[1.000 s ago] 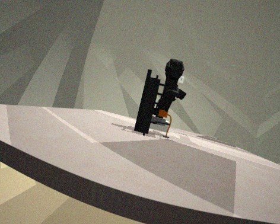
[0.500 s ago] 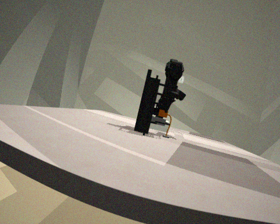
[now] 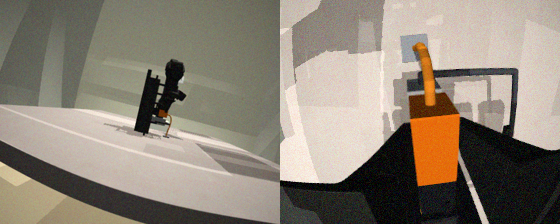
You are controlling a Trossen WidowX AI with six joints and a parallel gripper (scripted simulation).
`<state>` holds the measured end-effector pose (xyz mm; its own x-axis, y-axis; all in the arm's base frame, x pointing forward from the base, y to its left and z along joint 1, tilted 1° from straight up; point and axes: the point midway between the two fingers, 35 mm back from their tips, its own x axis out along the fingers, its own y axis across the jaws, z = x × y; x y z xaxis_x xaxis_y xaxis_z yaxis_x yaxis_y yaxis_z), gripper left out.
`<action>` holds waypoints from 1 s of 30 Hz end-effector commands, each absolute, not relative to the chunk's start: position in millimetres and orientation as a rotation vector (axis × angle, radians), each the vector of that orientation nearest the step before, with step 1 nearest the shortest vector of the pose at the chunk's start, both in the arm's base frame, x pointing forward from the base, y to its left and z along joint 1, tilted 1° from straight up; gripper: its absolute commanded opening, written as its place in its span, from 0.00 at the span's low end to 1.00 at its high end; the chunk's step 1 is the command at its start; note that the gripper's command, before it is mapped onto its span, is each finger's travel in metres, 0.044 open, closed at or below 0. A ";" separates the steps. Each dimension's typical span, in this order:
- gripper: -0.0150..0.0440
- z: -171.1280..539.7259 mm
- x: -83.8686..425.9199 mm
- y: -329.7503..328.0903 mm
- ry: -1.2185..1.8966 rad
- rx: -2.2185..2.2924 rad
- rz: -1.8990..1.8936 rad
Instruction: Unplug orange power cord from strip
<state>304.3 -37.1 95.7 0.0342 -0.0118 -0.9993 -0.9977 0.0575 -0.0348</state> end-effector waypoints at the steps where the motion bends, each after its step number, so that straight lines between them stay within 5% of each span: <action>1: 0.25 96.1 306.7 -20.9 1.197 -1.182 1.150; 28: 0.25 96.0 305.7 23.6 1.196 -1.182 1.154; 30: 0.34 95.8 305.5 18.3 1.197 -1.183 1.154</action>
